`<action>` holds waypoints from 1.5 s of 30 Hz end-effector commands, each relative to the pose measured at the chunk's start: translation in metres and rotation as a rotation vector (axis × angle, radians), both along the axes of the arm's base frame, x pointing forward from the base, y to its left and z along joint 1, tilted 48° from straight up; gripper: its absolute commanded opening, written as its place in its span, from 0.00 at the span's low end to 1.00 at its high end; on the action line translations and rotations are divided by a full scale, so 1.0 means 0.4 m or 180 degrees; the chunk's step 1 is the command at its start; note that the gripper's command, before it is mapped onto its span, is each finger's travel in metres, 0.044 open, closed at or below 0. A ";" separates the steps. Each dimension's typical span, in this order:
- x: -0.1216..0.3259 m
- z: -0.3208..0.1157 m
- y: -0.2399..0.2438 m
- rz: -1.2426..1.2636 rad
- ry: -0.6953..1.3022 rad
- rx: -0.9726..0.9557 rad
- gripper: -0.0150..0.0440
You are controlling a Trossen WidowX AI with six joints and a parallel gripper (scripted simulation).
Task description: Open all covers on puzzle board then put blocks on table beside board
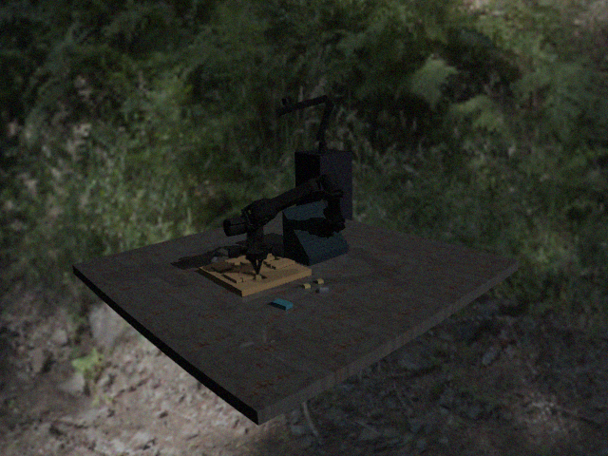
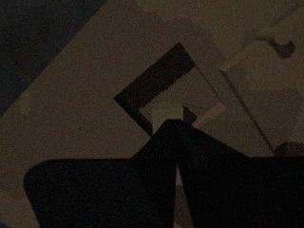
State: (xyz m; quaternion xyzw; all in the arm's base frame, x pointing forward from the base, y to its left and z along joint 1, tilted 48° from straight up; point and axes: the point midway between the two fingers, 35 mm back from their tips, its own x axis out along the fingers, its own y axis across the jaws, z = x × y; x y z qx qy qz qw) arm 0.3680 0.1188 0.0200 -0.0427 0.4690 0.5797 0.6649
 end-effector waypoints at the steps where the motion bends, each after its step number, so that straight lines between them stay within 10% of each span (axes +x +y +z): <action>1: -0.007 0.005 -0.008 0.0012 -0.0058 0.0022 0.25; 45: -0.010 -0.016 0.013 0.0012 -0.0057 0.0023 0.25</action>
